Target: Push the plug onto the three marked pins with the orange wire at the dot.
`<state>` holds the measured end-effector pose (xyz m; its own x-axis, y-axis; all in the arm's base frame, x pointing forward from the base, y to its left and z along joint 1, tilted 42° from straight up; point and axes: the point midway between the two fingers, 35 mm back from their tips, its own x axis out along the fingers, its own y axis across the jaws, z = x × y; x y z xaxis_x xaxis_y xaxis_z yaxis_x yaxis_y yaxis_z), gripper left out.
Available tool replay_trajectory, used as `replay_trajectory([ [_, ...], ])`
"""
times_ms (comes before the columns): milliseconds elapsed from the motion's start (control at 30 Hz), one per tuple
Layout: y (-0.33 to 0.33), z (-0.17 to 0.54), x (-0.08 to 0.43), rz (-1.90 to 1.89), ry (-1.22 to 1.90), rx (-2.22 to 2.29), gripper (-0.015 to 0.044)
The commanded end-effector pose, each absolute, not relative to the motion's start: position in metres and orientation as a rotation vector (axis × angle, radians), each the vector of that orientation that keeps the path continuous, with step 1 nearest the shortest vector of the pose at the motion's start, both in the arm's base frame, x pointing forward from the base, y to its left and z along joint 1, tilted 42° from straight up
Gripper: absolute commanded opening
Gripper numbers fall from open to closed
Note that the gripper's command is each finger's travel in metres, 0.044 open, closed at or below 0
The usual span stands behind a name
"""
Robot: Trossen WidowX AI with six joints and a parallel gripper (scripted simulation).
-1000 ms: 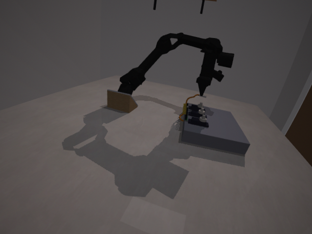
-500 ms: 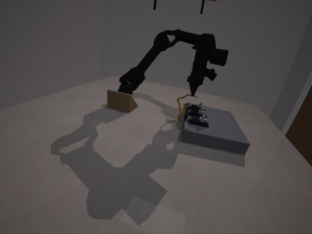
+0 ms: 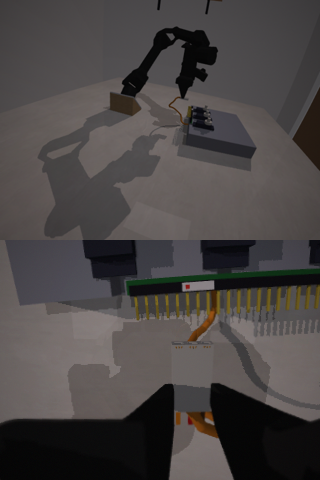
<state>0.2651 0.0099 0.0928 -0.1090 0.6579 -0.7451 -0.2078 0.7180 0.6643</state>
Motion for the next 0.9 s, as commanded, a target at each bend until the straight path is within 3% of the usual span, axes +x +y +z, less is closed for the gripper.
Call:
replay_trajectory([
  [0,0.002,0.086,0.25,0.782,1.498,0.359,0.0],
  [600,0.023,0.05,0.23,0.803,1.488,0.35,0.0],
  [867,0.027,0.055,0.25,0.803,1.487,0.349,0.0],
])
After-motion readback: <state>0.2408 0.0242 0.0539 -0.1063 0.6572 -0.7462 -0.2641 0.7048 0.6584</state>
